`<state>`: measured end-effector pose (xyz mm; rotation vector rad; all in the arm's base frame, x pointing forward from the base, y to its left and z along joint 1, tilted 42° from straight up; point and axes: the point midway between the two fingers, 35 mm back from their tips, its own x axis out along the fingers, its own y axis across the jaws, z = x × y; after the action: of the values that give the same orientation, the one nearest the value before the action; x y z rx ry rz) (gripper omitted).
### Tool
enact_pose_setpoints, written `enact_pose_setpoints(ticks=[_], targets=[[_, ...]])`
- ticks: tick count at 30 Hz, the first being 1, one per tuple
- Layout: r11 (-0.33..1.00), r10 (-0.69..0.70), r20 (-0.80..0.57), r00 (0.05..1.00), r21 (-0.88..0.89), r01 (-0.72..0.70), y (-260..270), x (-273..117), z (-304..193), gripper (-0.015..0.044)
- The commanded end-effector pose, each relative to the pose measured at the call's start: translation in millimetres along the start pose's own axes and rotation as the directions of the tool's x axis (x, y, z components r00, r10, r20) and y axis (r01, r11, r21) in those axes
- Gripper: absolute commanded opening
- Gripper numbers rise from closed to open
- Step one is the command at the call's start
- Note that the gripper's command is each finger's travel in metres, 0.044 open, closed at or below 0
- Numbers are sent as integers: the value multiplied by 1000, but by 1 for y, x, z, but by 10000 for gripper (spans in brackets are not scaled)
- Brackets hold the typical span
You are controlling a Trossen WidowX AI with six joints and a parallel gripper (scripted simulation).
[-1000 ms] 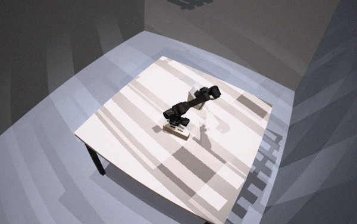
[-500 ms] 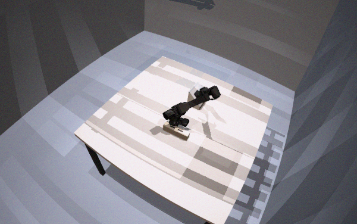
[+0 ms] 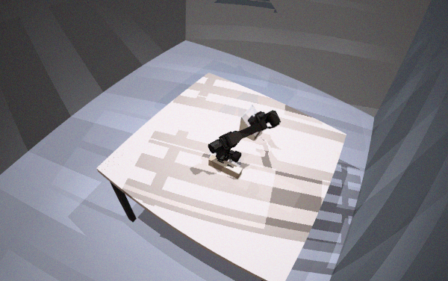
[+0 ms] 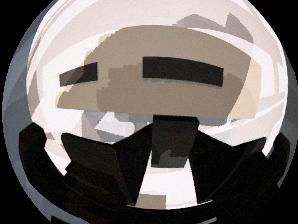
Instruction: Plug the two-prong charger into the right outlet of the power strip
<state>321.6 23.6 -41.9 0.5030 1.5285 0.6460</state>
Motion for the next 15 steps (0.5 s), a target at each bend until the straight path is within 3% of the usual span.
enact_pose_setpoints(ticks=[1,15], targets=[[1000,0,7,1000,1,0,0,0,4,0],[1000,0,7,1000,0,0,0,-1,10,0]])
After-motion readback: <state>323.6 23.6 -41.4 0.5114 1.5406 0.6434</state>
